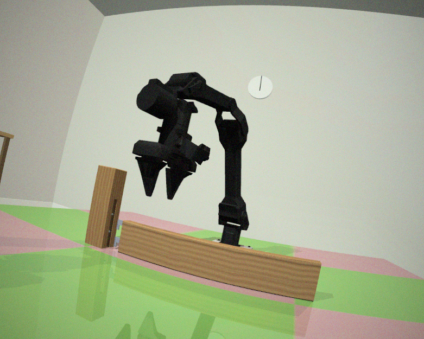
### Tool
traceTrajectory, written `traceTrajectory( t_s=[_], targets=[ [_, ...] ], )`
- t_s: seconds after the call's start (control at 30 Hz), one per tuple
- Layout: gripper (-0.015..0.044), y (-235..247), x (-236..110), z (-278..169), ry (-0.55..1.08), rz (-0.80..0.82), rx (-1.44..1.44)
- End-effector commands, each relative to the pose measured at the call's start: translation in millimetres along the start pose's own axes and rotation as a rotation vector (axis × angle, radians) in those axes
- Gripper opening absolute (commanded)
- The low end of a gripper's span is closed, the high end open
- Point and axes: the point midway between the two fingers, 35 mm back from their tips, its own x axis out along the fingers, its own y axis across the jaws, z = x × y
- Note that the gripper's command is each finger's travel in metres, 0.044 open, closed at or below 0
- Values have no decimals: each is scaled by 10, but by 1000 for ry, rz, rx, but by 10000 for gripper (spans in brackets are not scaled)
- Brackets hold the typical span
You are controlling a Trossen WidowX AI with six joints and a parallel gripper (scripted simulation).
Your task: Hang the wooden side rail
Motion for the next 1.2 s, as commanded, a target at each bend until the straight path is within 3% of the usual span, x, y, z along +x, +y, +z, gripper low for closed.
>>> traceTrajectory(
  t_s=[0.0, 0.23, 1.17],
  targets=[
    [440, -6, -9, 12, -15, 5, -29],
    [440, -5, 329, 17, -15, 5, -29],
    [440, -18, 757, 20, -15, 5, -29]
  ],
)
